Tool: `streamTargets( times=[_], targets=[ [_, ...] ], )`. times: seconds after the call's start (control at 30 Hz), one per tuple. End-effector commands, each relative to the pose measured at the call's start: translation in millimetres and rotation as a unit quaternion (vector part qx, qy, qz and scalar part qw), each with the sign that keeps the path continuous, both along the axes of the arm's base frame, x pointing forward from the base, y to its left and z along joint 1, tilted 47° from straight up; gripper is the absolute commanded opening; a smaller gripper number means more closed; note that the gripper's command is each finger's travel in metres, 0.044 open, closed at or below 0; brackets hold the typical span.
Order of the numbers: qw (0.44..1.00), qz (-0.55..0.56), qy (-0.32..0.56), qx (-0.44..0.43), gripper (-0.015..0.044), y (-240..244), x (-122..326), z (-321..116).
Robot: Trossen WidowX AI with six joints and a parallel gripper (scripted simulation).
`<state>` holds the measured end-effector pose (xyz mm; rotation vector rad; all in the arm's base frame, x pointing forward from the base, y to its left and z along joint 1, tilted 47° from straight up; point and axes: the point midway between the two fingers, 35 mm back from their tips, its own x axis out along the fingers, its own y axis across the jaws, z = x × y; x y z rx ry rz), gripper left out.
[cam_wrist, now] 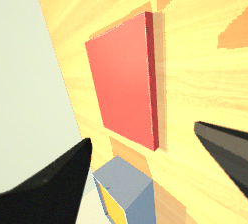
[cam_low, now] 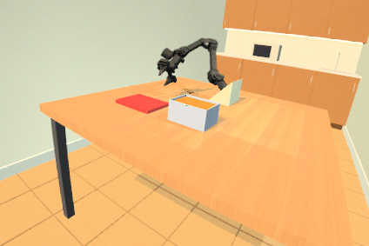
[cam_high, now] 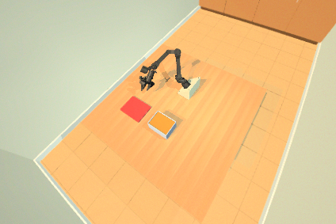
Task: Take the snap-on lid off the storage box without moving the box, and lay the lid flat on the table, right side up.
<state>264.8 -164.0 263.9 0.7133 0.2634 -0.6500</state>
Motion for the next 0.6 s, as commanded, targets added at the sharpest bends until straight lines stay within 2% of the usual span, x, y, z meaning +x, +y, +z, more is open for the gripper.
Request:
streamTargets(
  times=[0.0,0.57],
  targets=[
    [1.0,-0.001,-0.003,0.0,0.044,5.7,-2.9,7.2],
    [1.0,-0.001,-0.003,0.0,0.044,13.4,-6.9,12.3]
  ],
)
